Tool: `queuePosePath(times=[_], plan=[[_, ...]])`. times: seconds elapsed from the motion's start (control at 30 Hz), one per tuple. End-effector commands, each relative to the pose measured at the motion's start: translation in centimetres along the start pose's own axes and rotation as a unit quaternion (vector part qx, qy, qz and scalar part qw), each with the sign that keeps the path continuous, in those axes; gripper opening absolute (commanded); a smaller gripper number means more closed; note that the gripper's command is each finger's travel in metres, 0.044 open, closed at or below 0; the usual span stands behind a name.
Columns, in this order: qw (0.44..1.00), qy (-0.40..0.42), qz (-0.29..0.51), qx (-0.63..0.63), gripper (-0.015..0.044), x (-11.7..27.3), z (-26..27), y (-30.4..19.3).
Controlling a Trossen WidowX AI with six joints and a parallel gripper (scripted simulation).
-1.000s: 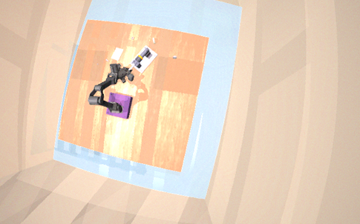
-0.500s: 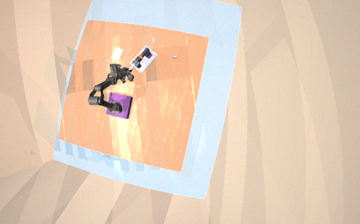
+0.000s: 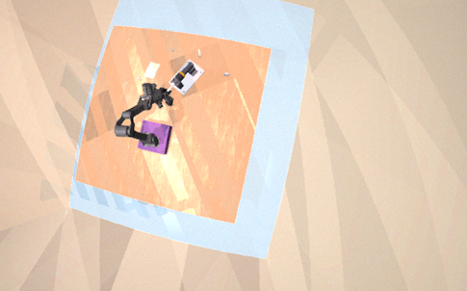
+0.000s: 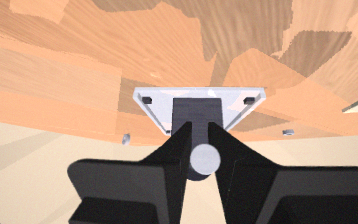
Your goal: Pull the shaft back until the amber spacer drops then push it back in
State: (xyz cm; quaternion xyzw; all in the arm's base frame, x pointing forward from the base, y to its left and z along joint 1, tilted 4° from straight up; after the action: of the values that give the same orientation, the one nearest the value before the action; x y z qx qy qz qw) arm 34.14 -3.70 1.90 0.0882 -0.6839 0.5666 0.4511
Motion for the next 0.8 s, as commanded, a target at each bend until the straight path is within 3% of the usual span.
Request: queuePosePath(times=[0.0,0.77], plan=[[1.0,0.001,0.0,-0.001,0.0,0.08,0.0,0.07],[1.0,0.001,0.0,-0.001,0.0,0.25,0.0,0.25]])
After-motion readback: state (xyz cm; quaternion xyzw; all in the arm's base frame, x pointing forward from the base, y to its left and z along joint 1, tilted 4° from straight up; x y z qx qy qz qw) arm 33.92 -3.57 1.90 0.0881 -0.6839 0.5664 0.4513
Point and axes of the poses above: the point midway between the two fingers, 35 mm back from their tips, its own x axis back along the fingers, its own z axis across the jaws, y = z × x, the point moved 1 cm from there along x, back along the fingers, and after that the axes turned 1 degree about x, right-handed, at the moved point
